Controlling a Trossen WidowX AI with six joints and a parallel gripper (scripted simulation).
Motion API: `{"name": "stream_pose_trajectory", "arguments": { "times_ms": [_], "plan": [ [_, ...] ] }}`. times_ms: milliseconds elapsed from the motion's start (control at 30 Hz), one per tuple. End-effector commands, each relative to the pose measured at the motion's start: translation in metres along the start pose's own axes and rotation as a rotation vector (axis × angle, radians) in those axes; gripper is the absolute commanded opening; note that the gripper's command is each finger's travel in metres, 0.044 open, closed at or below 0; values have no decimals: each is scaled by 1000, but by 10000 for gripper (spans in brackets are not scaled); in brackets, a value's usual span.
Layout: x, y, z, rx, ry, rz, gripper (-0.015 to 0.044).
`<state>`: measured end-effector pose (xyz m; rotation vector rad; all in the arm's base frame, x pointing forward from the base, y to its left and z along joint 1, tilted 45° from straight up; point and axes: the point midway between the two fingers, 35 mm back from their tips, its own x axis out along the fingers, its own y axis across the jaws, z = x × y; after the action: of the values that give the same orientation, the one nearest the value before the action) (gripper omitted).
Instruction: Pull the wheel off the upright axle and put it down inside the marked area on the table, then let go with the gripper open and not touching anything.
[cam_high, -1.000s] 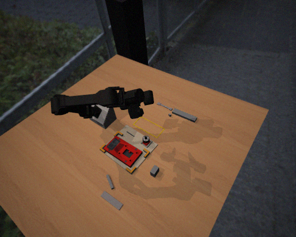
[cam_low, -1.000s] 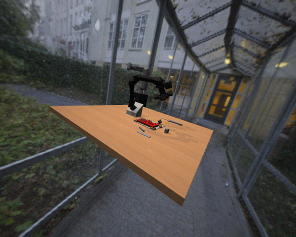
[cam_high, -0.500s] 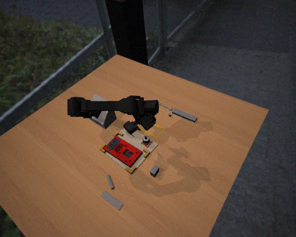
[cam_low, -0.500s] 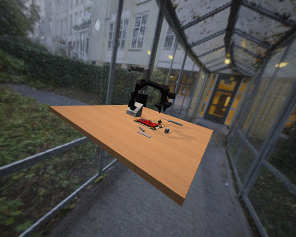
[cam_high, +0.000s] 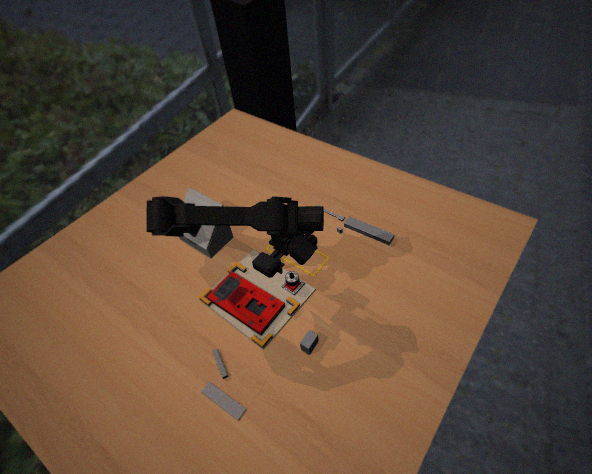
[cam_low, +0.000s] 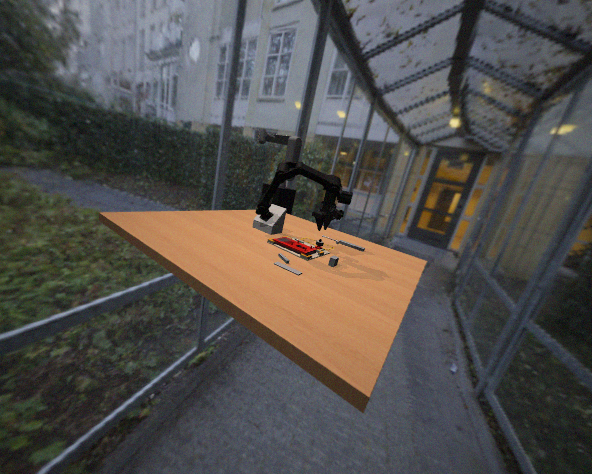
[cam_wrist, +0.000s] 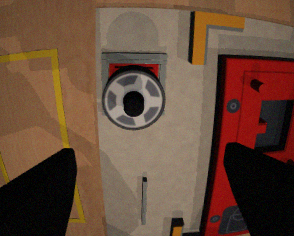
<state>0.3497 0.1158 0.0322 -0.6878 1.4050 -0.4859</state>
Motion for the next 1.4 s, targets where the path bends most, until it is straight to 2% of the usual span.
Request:
{"name": "stream_pose_trajectory", "arguments": {
  "times_ms": [0,167,567,967,1100,1367],
  "plan": [
    [1,6,0,-13,0,-7,300],
    [10,6,1,-13,-1,-7,300],
    [74,5,2,-12,-1,-10,300],
    [75,5,2,-12,-1,-10,300],
    [72,5,4,-1,-6,-4,195],
    [72,5,4,-1,-6,-4,142]
  ]
}}
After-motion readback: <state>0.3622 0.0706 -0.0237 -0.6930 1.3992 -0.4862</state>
